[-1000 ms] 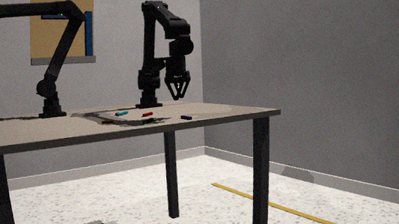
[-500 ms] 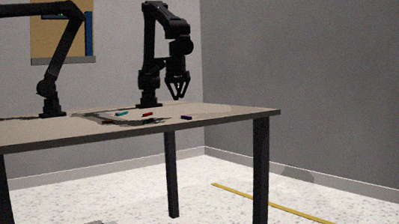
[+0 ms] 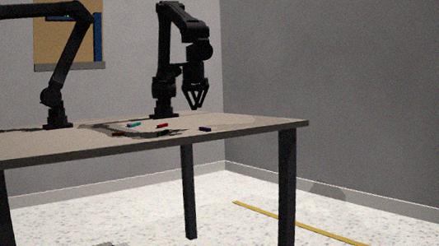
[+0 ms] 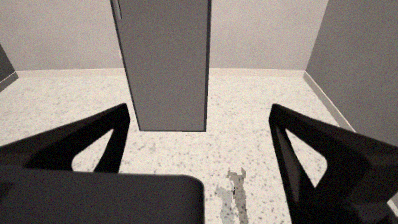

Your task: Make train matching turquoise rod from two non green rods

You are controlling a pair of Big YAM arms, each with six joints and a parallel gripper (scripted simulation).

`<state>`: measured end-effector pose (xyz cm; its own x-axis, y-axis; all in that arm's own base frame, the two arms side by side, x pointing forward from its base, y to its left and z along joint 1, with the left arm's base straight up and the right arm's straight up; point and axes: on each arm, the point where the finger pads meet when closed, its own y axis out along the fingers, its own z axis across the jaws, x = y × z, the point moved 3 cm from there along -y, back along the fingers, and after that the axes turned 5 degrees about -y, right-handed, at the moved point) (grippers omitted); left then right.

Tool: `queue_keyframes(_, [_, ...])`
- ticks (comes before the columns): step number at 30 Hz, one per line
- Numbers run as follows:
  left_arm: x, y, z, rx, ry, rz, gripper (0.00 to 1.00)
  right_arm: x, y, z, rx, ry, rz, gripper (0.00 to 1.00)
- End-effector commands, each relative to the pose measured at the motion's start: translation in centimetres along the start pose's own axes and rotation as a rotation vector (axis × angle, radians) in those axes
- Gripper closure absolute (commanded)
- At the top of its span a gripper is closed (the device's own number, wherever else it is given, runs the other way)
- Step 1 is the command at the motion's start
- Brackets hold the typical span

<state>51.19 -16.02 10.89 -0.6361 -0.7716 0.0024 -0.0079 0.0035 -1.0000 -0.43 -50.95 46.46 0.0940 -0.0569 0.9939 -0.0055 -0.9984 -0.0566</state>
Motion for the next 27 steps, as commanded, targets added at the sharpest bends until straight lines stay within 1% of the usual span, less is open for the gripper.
queue_keyframes(1, [0.2, -2.7, 1.7, 0.068, -0.055, 0.023, 0.0, 3.6, 0.3, 0.0, -0.001, 0.007, -0.057, 0.0])
queue_keyframes(3, [0.2, -2.7, 1.7, 0.068, -0.055, 0.023, 0.0, 3.6, 0.3, 0.0, -0.001, 0.007, -0.057, 0.0])
queue_keyframes(5, [0.0, -2.8, 2.0, 0.073, -0.104, 0.023, 0.0, 3.6, 0.3, 0.0, -0.001, 0.007, -0.057, 0.0])
queue_keyframes(7, [0.0, -3.0, 2.6, 0.079, -0.16, 0.023, 0.0, 3.6, 0.3, 0.0, -0.001, 0.007, -0.057, 0.0])
queue_keyframes(11, [0.3, -2.1, 2.8, 0.061, -0.311, 0.014, 0.0, 3.6, 0.3, 0.0, -0.001, 0.007, -0.057, 0.0])
queue_keyframes(18, [0.5, -2.5, 2.9, 0.064, -0.508, 0.008, 0.0, 3.6, 0.3, 0.0, -0.001, 0.007, -0.057, 0.0])
queue_keyframes(20, [0.5, -2.5, 2.9, 0.064, -0.508, 0.008, 0.0, 3.6, 0.3, 0.0, -0.001, 0.007, -0.057, 0.0])
queue_keyframes(22, [0.8, -2.1, 3.0, 0.055, -0.608, 0.004, 0.0, 3.6, 0.3, 0.0, -0.001, 0.007, -0.057, 0.0])
queue_keyframes(27, [1.0, -2.5, 3.2, 0.063, -0.753, 0.0, 0.0, 3.6, 0.3, 0.0, -0.001, 0.007, -0.057, 0.0])
